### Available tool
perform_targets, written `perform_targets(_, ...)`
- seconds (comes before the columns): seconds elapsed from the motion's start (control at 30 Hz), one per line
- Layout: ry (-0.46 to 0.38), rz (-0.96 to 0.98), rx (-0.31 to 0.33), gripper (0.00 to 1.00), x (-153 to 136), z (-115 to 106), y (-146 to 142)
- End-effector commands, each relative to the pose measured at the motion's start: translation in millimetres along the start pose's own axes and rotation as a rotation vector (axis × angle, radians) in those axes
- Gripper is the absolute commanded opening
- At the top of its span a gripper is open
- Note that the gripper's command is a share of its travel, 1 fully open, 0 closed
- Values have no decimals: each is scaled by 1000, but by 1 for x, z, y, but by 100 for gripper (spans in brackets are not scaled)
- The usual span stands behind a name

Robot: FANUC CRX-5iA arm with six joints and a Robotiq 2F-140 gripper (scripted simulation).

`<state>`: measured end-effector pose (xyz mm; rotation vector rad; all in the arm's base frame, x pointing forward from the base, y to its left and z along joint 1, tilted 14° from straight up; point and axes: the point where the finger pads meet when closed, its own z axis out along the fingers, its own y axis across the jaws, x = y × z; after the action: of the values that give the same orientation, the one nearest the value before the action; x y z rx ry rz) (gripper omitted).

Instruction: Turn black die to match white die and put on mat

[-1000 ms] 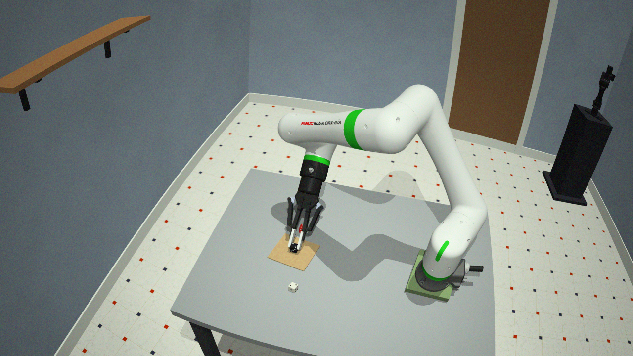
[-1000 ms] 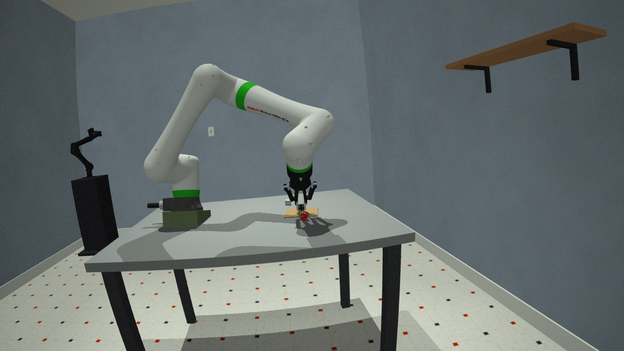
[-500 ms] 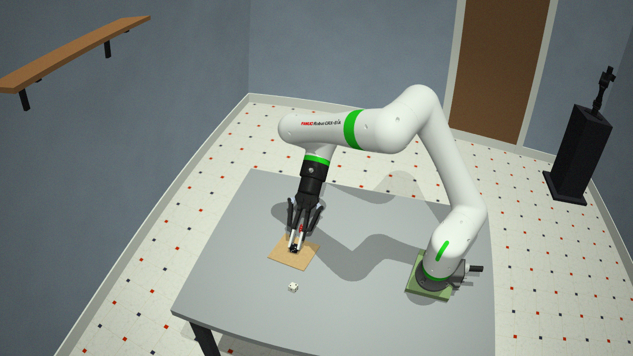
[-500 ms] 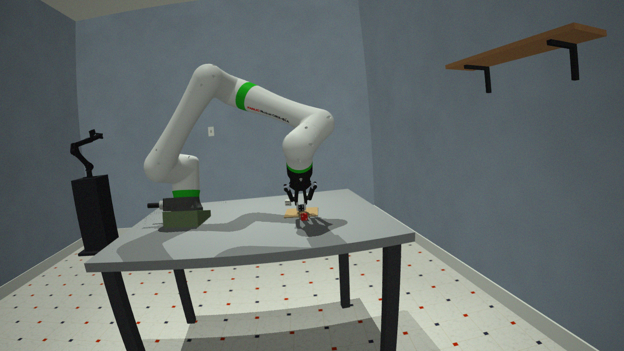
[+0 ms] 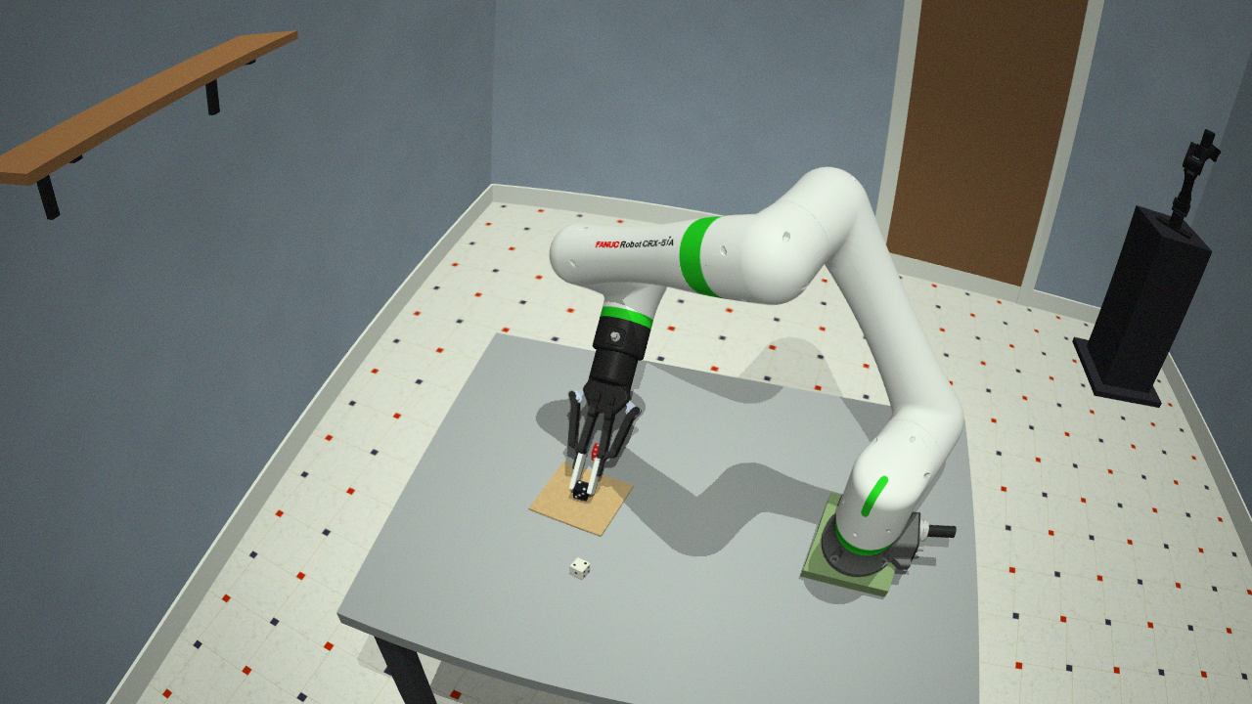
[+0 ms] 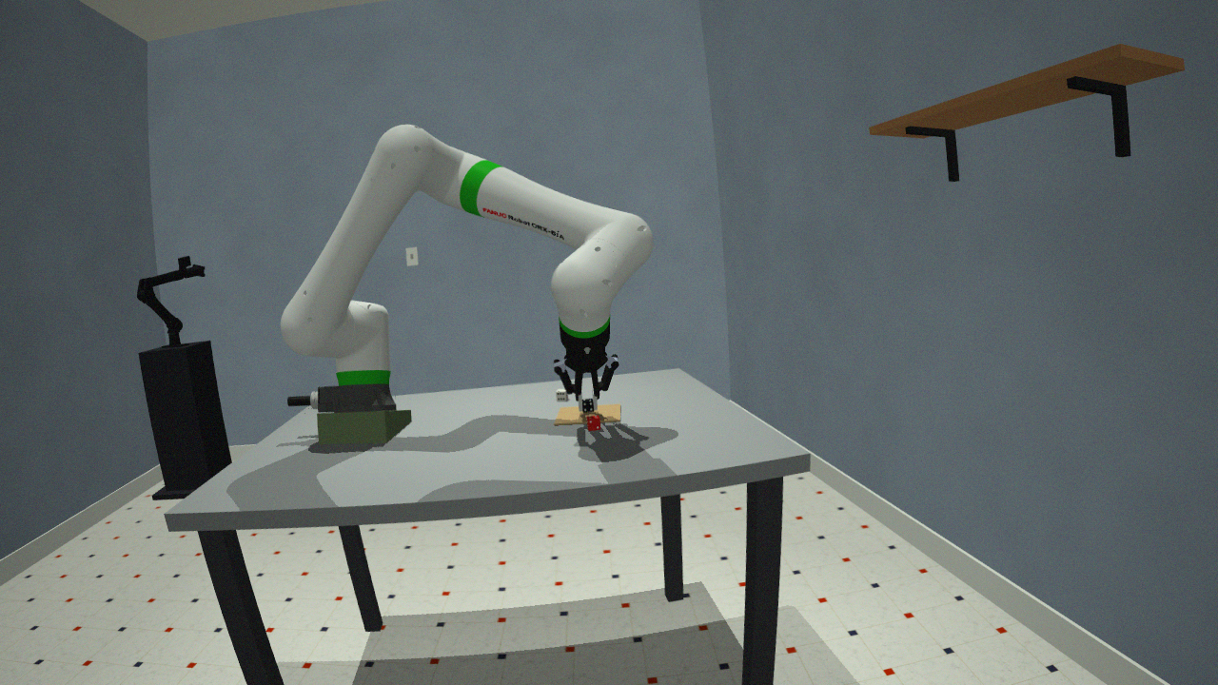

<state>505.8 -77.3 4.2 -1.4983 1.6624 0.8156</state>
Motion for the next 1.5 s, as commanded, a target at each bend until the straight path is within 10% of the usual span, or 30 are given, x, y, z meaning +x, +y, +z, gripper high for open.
perform_targets(0.0, 0, 0, 0, 13, 0, 0, 0)
perform_targets(1.47, 0, 0, 0, 13, 4, 4, 0)
